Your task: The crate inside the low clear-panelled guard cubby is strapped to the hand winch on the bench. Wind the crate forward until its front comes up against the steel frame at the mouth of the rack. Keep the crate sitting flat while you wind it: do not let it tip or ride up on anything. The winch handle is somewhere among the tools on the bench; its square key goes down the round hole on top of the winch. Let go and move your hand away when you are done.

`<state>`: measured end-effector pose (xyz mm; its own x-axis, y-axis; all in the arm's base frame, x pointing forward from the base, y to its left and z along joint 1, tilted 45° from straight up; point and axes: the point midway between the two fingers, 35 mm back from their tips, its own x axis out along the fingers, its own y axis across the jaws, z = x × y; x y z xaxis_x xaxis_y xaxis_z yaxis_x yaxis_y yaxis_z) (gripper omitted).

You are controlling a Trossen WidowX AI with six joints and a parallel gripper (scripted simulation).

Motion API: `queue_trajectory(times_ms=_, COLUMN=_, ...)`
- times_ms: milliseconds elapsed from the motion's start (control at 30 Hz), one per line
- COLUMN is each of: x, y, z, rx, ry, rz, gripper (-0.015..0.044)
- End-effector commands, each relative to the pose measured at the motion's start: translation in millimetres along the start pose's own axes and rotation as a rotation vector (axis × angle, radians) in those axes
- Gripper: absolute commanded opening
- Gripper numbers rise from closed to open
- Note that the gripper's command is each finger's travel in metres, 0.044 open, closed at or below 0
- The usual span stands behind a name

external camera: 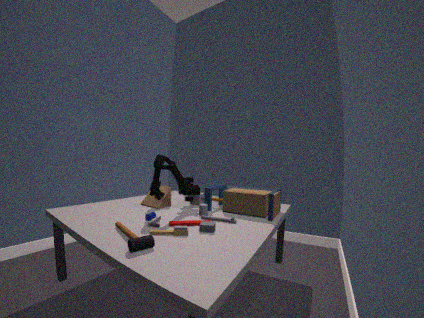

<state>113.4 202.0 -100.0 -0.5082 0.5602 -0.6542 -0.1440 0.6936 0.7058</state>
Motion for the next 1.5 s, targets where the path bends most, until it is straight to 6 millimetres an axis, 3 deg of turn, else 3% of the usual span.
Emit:
queue_trajectory(times_ms=0, x=0.1, y=-0.5, z=0.6, rx=-0.006, ry=0.0, rz=0.007, gripper=0.0)
queue_trajectory(times_ms=567, x=0.1, y=-5.3, z=0.7, rx=-0.006, ry=0.0, rz=0.006, gripper=0.0)
queue_trajectory(times_ms=867, x=0.1, y=-5.2, z=-0.1, rx=0.0, ry=0.0, rz=0.0, gripper=0.0236)
queue_trajectory(times_ms=1467, x=0.1, y=-5.2, z=-0.1, rx=0.0, ry=0.0, rz=0.0, gripper=0.024)
